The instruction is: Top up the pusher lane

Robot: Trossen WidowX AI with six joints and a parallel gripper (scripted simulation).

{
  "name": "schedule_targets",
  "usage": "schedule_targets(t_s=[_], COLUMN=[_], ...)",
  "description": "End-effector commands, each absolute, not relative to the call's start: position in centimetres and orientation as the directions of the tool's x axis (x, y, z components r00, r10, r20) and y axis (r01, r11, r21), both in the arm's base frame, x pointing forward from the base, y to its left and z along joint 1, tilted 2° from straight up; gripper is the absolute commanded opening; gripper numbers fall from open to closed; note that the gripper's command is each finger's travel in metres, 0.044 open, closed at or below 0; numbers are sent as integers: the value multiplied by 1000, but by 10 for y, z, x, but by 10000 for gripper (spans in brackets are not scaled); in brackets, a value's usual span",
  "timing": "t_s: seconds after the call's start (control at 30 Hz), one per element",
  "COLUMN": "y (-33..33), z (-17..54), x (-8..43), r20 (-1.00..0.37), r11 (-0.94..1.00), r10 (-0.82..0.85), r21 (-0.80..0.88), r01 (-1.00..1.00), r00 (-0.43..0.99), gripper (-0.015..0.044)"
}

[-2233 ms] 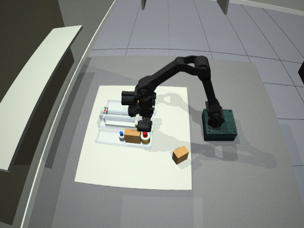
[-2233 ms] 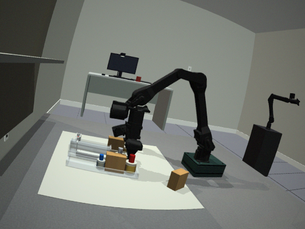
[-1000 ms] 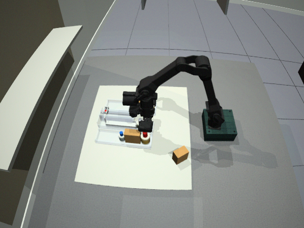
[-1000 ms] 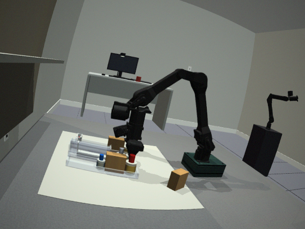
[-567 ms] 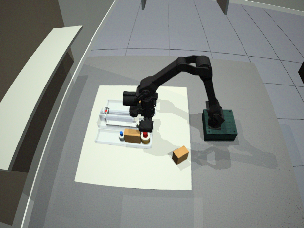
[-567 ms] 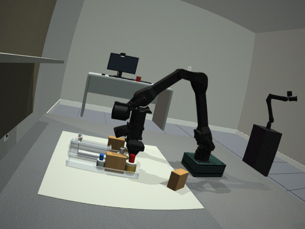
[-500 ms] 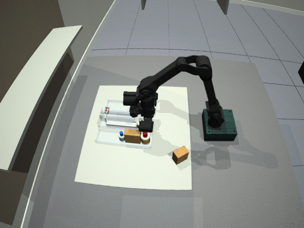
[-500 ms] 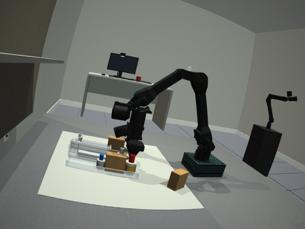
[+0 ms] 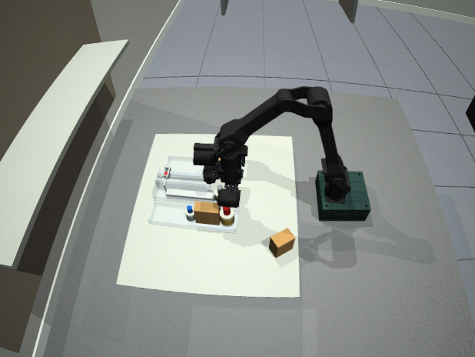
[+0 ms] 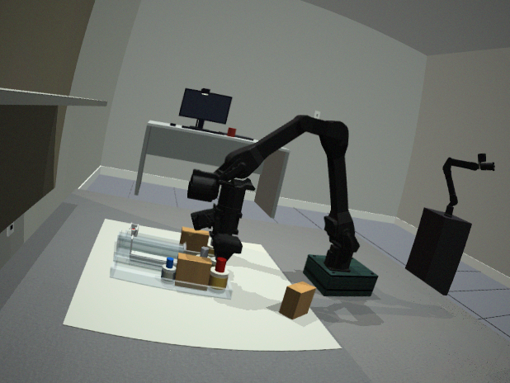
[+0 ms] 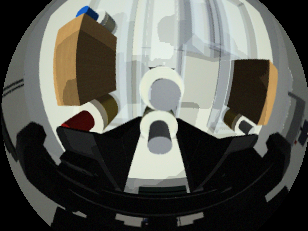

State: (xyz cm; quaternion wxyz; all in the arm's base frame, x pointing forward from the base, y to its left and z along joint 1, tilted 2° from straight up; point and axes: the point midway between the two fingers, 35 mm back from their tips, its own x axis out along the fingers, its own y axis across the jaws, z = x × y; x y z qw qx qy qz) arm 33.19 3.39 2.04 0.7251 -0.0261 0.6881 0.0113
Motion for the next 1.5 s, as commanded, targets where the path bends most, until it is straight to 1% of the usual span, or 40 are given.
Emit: schedule_targets(t_s=[0.0, 0.23, 0.57, 0.6, 1.07, 1.47], y=[34, 34, 34, 34, 35, 33], z=[20, 20, 20, 20, 40, 41], x=[331, 331, 332, 332, 329, 291], r20=[-998, -998, -998, -998, -998, -999], r11=[998, 998, 998, 998, 998, 998], r10=[-22, -22, -22, -22, -22, -22], r21=[-25, -25, -25, -25, -25, -25], r01=[-55, -55, -55, -55, -55, -55], r00=[52, 52, 52, 52, 52, 48], gripper=[0, 0, 263, 280, 280, 280])
